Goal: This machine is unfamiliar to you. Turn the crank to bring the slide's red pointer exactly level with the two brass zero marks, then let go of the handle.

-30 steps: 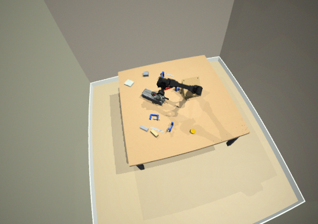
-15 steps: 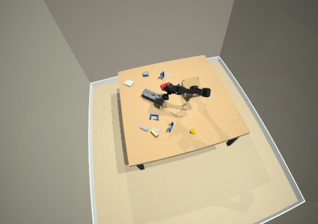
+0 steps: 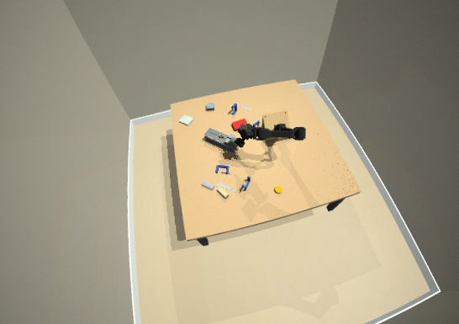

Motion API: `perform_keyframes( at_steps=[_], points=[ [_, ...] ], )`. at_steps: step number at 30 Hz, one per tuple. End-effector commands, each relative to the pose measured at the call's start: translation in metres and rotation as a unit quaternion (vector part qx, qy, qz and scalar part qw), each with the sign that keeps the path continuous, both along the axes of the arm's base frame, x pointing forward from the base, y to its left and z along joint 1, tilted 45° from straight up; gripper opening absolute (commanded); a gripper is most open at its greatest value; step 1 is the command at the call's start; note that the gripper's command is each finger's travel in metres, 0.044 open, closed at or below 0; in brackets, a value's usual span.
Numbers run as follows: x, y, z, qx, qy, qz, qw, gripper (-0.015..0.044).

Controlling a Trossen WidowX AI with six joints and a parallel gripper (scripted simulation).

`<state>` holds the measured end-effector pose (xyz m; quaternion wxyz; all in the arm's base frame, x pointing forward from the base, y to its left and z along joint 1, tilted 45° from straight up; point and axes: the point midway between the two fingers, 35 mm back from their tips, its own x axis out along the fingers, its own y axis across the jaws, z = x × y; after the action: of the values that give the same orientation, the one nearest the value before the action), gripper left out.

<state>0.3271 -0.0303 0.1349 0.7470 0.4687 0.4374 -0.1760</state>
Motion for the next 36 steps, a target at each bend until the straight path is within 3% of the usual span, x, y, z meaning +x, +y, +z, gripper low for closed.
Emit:
perform_keyframes(
  at_steps=[1,36],
  points=[
    [-0.003,0.012,-0.015,0.001,0.006,-0.001,1.0,0.044],
    [0.0,0.049,-0.052,0.002,0.006,-0.001,1.0,0.044]
  ],
)
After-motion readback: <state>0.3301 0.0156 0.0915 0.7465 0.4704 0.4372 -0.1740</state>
